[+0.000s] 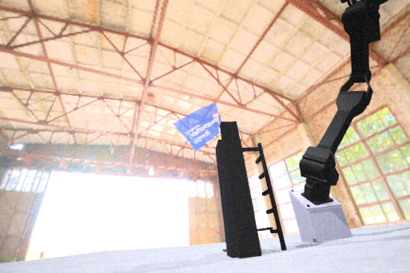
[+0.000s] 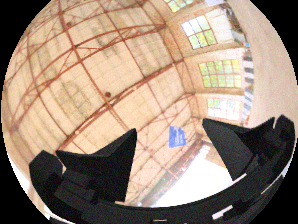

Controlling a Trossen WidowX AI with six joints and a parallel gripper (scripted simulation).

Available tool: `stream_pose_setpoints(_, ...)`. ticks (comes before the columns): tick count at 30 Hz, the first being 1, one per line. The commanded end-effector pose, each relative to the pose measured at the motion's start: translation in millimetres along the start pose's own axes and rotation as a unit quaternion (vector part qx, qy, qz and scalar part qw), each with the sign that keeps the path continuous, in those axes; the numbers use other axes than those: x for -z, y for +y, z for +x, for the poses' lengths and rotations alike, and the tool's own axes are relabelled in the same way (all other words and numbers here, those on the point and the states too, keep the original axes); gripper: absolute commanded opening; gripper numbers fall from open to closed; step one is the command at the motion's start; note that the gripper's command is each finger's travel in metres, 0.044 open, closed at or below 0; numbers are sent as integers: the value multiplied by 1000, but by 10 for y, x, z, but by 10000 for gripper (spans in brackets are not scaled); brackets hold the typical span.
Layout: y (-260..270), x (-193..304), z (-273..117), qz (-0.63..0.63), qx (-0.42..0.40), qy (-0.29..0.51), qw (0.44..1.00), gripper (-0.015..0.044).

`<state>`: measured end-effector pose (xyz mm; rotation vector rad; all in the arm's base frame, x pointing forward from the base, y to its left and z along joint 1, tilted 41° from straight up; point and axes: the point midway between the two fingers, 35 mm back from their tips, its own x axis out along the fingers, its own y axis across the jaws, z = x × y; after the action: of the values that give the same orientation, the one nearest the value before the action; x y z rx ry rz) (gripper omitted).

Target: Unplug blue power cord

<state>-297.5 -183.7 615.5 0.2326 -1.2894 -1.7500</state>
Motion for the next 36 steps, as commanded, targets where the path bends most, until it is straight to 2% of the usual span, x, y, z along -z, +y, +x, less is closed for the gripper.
stream_pose_setpoints(1,5,0,-4,1,-1,0,1000,374)
stream_pose_setpoints(9,468,-88,-280,21,-67,-33,997,164)
stream_pose_setpoints(23,1442,-130,-1044,-5,-191,-102,976,160)
stream_pose_setpoints(29,2045,44,-1557,-15,-290,-123,949,160)
stream_pose_setpoints(36,2331,272,-1857,-20,-349,-110,930,160)
